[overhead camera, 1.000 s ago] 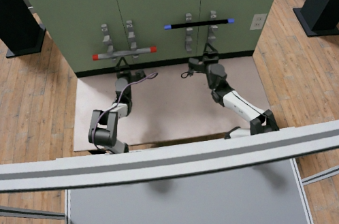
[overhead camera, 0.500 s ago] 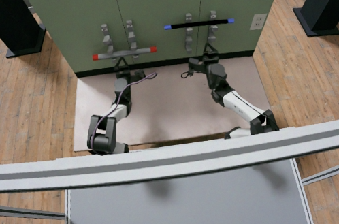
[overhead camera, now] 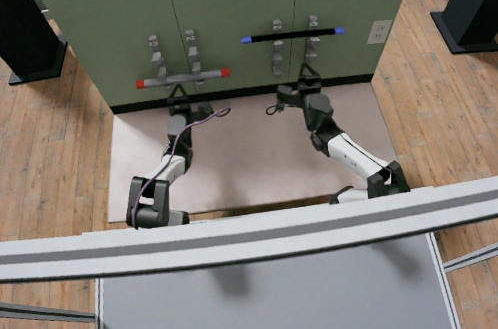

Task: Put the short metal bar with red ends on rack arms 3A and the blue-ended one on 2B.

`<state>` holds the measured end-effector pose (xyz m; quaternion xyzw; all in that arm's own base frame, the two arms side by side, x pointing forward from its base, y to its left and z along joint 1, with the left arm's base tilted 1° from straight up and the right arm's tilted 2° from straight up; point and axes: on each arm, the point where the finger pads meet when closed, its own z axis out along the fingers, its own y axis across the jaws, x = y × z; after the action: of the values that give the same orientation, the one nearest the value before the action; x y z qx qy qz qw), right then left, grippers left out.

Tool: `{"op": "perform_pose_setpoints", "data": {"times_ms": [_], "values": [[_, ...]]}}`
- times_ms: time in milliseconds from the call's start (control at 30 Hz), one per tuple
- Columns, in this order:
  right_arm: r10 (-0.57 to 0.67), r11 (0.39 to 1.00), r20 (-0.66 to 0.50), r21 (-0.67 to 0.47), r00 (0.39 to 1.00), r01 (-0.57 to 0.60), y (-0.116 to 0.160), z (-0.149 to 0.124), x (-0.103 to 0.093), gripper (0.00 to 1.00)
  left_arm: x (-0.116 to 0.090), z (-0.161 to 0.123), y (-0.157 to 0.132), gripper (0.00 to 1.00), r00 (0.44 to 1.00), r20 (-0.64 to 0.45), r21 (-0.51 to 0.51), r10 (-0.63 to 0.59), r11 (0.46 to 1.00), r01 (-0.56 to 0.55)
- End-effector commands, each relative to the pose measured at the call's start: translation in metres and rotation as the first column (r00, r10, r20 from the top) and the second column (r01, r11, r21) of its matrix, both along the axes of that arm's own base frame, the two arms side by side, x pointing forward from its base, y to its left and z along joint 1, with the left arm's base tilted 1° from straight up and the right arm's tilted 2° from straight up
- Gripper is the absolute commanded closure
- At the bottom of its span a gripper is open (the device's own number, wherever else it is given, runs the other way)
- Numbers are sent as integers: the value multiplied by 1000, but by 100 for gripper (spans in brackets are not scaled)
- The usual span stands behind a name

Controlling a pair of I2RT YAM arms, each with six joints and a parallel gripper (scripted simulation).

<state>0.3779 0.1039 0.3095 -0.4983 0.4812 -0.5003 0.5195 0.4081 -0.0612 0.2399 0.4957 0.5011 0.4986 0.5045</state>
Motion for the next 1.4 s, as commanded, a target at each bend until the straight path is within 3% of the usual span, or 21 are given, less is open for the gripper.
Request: {"op": "perform_pose_setpoints", "data": {"times_ms": [0, 1367], "values": [[1, 1000, -15, -12, 1000, -1, 2, -11, -1, 0, -3, 5, 0, 0, 1000, -5, -2, 5, 1000, -5], [1, 1000, -15, -12, 1000, -1, 2, -11, -1, 0, -23, 41, 0, 0, 1000, -5, -2, 5, 1000, -5]]}}
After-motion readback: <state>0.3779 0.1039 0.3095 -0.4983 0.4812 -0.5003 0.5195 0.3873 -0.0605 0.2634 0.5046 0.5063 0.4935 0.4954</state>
